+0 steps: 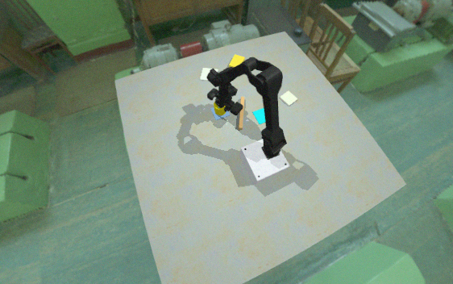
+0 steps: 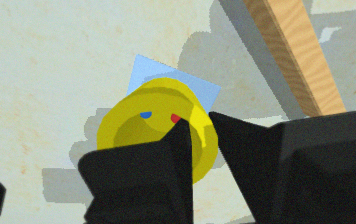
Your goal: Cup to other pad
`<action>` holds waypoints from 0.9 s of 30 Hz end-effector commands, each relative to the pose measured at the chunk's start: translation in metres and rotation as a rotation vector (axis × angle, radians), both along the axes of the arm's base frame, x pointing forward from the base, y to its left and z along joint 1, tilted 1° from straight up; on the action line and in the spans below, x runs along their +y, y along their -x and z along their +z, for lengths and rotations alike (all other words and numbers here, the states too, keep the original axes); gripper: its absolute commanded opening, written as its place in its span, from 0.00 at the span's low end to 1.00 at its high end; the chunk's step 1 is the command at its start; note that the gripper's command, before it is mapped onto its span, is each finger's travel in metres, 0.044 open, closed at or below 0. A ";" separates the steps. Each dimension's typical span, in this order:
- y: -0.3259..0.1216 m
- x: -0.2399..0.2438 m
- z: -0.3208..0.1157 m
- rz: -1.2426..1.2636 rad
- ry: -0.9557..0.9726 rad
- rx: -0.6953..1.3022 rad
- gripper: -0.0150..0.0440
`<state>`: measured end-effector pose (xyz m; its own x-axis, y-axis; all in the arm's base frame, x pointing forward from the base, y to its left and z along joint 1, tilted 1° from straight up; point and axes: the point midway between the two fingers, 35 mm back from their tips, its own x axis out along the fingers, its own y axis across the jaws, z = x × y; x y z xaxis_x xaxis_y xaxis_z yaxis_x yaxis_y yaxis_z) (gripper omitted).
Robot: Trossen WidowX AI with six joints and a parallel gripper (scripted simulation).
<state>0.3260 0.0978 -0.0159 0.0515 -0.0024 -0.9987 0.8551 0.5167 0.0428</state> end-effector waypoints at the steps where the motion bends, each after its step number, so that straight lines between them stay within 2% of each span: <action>1: 0.000 0.000 0.000 0.000 0.000 -0.001 0.36; 8: 0.000 0.000 0.000 0.000 0.000 -0.001 0.25; 22: 0.005 0.001 0.047 -0.002 0.005 0.001 0.25; 27: 0.006 0.001 0.045 0.001 0.000 0.002 0.25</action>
